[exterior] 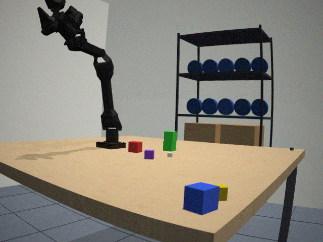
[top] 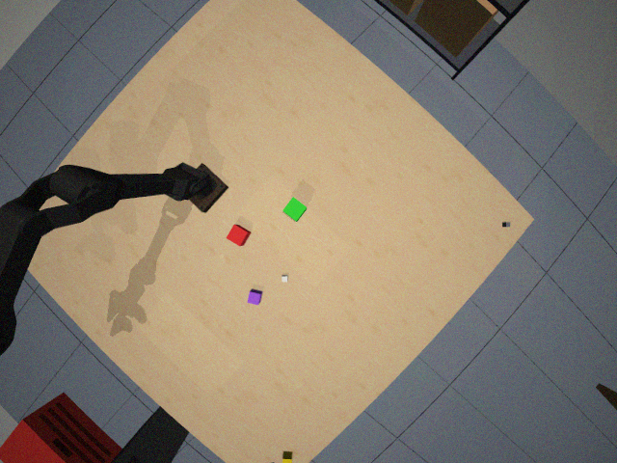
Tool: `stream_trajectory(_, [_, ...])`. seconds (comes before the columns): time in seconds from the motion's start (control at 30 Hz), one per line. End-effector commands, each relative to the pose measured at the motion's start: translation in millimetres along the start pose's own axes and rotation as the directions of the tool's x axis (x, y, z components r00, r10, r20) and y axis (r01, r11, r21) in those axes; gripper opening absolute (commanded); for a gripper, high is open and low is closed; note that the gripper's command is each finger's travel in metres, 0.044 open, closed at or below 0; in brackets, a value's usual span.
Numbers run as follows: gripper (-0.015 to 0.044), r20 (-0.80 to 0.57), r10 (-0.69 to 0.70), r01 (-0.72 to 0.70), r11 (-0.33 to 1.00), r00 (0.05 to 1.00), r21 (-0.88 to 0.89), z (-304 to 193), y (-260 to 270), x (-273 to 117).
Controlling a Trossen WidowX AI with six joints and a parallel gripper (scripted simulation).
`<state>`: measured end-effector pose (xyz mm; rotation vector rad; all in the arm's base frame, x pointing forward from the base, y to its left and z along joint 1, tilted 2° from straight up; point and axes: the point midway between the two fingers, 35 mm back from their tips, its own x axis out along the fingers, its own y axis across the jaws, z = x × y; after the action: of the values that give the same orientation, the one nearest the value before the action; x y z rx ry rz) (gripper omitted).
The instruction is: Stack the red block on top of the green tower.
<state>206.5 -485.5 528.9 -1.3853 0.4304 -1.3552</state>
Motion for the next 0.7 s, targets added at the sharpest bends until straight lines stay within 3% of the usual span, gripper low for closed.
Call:
stream_trajectory(0.0, [0.0426, 0.002, 0.008, -0.008, 1.0, 1.0, 0.005, 2, 2, -1])
stream_trajectory(0.17, [0.044, 0.064, 0.227, -0.233, 0.966, 0.972, 0.109, 47, 53, -25])
stream_trajectory(0.33, [0.044, 0.141, 0.463, -0.483, 0.855, 0.875, 0.188, 97, 107, -70])
stream_trajectory(0.67, [0.044, 0.246, 0.826, -0.859, 0.465, 0.508, 0.213, 172, 186, -209])
